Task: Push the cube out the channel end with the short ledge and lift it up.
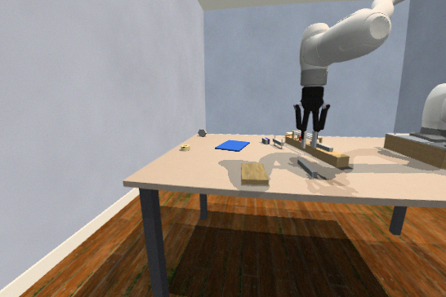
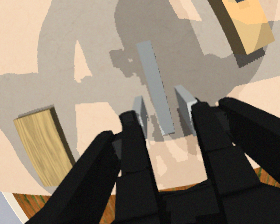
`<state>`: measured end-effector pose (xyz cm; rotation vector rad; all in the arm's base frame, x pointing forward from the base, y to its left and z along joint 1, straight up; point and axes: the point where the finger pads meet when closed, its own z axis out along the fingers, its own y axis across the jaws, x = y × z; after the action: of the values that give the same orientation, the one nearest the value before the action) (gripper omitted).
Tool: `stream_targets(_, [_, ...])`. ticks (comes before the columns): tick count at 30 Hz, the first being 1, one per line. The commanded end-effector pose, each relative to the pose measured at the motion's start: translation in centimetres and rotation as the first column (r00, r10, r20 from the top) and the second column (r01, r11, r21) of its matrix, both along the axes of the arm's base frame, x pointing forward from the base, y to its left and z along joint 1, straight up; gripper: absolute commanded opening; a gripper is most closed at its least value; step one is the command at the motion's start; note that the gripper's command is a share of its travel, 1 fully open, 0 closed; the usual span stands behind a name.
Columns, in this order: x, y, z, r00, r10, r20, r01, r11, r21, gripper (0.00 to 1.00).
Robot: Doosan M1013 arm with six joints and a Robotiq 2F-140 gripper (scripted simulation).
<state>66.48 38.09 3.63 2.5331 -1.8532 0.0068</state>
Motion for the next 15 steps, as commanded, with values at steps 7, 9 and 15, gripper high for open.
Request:
stream_targets(7, [0.1,0.0,-4.3,1.000,0.000,0.000,0.000,1.000,0.000,0.23])
stream_targets(9, [0.1,0.0,-5.3,1.000,0.000,0.000,0.000,1.000,0.000,0.23])
stream_targets(15, [0.1,0.0,-6.3,1.000,0.000,0.000,0.000,1.000,0.000,0.23])
